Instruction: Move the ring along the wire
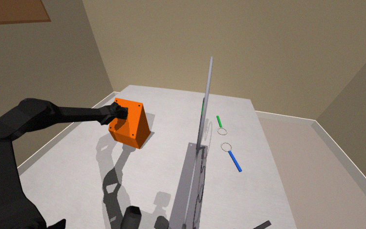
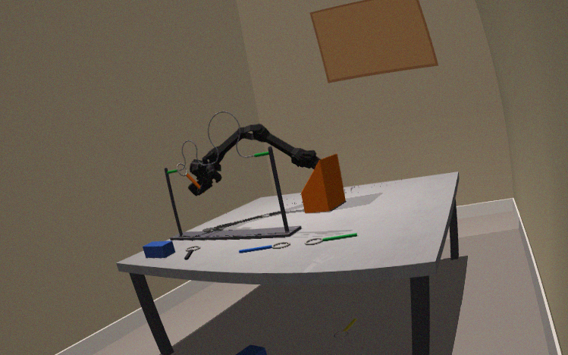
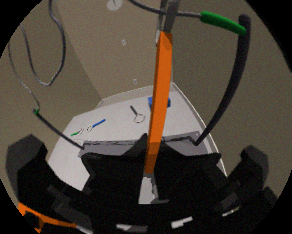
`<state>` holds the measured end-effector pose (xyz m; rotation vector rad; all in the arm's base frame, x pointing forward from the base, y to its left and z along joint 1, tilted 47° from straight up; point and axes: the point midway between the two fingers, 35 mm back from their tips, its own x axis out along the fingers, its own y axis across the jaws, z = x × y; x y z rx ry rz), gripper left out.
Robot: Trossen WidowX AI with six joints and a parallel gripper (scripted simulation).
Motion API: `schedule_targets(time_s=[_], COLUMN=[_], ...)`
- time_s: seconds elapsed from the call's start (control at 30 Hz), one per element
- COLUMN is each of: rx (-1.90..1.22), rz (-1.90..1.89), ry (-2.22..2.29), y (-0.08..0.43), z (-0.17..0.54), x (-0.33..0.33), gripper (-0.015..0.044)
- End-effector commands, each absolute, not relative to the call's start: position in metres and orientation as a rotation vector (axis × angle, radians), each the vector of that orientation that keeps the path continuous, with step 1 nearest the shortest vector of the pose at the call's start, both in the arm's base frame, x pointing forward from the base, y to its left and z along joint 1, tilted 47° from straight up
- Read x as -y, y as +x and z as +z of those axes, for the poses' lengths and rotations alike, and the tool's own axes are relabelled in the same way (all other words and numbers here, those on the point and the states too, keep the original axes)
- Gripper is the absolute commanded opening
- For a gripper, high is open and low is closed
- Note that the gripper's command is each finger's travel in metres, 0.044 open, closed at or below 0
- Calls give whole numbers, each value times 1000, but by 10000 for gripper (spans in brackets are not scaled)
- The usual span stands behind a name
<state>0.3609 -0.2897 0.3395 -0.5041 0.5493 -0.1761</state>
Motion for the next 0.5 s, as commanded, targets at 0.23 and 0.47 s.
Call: schedule_targets(time_s=[0.23, 0.47], rx=[-550, -549], rz=[-119, -78], ry=[-283, -112], y=[362, 363], z=[325, 319], x=[256, 230], gripper=[-150, -150])
